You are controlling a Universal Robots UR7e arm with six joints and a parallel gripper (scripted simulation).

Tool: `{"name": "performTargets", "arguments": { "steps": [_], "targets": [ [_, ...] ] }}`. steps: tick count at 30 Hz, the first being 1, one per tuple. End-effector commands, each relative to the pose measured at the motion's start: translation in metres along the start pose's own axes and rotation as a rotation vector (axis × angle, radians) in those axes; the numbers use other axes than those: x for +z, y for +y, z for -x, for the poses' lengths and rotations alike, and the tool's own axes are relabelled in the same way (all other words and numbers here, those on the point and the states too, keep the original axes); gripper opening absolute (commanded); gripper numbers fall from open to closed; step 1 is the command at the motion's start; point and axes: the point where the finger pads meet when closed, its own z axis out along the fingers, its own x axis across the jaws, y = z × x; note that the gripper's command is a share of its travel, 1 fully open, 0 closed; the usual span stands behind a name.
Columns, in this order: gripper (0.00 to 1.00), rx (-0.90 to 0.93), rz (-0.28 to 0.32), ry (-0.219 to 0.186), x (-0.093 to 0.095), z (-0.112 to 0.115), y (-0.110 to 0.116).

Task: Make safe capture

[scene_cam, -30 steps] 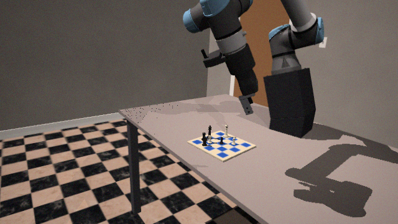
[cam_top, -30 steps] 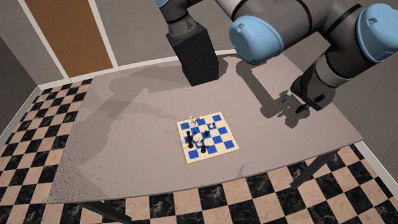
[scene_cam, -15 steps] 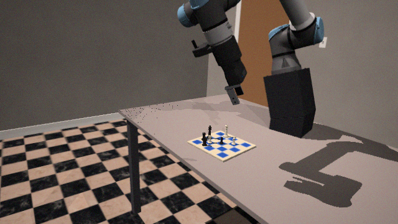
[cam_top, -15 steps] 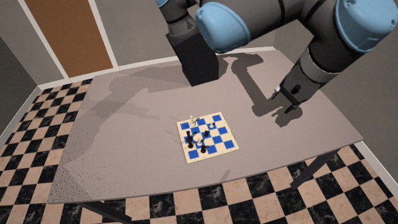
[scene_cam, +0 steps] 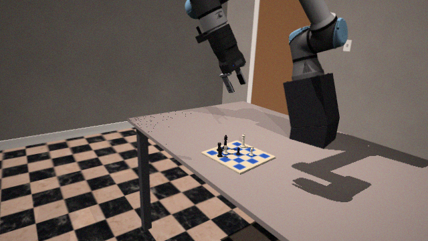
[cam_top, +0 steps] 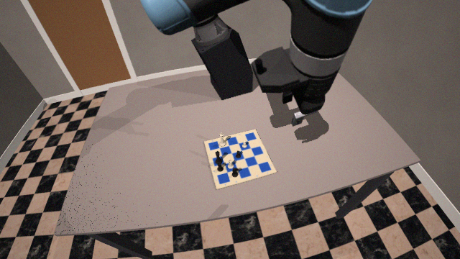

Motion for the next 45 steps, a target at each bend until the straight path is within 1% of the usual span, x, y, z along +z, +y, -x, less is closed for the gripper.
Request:
{"name": "performTargets", "arguments": {
  "steps": [1,3,5,6,11,16,17,20,22,28,29,32,33,37,39,45],
  "targets": [
    [1.0,0.209,0.028,-0.045,-0.025,-0.021,-0.039],
    [1.0,0.308,0.043,-0.06,-0.034,-0.032,-0.056],
    [1.0,0.308,0.043,-0.06,-0.034,-0.032,-0.056],
    [1.0,0.359,0.051,-0.067,-0.038,-0.038,-0.064],
    [1.0,0.632,0.096,-0.105,-0.057,-0.071,-0.105],
    [1.0,0.919,0.148,-0.138,-0.072,-0.109,-0.143],
    [1.0,0.926,0.149,-0.139,-0.072,-0.109,-0.143],
    [1.0,1.111,0.186,-0.158,-0.078,-0.134,-0.163],
    [1.0,1.111,0.186,-0.158,-0.078,-0.134,-0.163],
    [1.0,1.479,0.266,-0.189,-0.083,-0.184,-0.195],
    [1.0,1.493,0.269,-0.191,-0.083,-0.184,-0.195],
    [1.0,1.686,0.316,-0.204,-0.082,-0.208,-0.207],
    [1.0,1.732,0.328,-0.194,-0.08,-0.208,-0.21],
    [1.0,1.828,0.358,-0.086,-0.061,-0.18,-0.226],
    [1.0,1.828,0.358,-0.086,-0.061,-0.18,-0.226],
    [1.0,1.967,0.398,0.08,-0.028,-0.139,-0.251]
  ]
}}
